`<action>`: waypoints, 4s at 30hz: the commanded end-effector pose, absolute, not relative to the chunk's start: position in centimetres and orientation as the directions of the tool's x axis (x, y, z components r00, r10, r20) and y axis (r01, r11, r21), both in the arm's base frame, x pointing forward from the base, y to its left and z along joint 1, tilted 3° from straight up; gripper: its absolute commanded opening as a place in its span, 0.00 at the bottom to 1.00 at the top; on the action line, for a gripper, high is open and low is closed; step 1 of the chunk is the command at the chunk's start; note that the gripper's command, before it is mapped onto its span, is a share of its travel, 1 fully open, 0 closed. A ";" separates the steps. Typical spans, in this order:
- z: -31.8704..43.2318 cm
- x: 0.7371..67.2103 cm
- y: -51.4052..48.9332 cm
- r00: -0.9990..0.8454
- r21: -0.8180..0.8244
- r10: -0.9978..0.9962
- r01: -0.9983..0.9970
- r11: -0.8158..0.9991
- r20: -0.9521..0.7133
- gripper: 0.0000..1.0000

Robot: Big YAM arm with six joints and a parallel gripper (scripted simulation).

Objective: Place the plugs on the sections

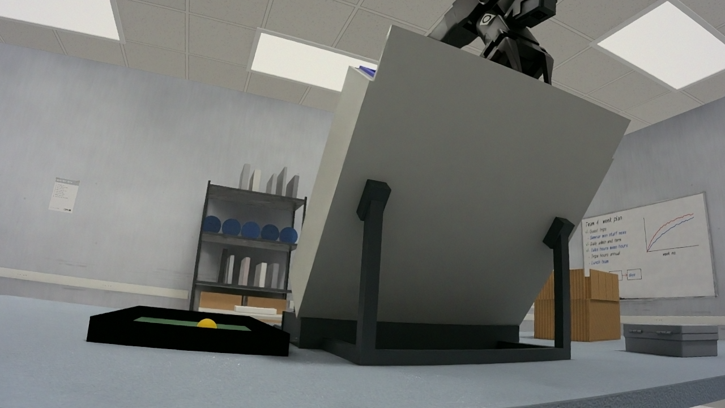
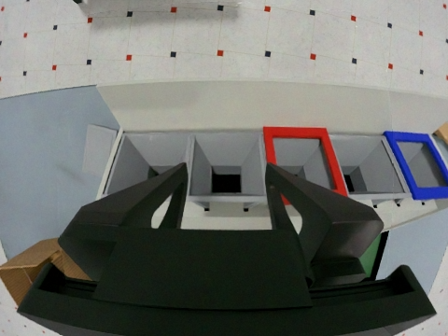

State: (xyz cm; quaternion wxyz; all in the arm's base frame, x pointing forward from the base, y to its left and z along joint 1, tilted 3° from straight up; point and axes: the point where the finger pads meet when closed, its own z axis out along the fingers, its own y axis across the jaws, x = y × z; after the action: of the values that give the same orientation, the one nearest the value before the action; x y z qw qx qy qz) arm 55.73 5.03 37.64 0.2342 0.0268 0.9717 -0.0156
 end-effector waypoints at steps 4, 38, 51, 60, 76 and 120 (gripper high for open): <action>38.7 55.7 5.0 -0.878 -0.015 0.045 0.059 0.998 -0.476 0.59; 38.7 55.7 5.0 -0.878 -0.015 0.045 0.059 0.998 -0.476 0.59; 39.9 55.7 5.0 -0.878 -0.015 0.045 0.059 0.998 -0.476 0.59; 41.6 55.7 5.1 -0.878 -0.015 0.045 0.059 0.998 -0.476 0.59; 41.6 55.6 5.1 -0.876 -0.014 0.043 0.056 0.998 -0.480 0.59; 41.6 55.7 5.1 -0.877 -0.015 0.042 0.056 0.998 -0.479 0.59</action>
State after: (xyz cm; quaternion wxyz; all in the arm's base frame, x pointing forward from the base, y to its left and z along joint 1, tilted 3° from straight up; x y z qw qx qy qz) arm 54.85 4.92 39.36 0.2193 0.0261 0.9751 -0.0178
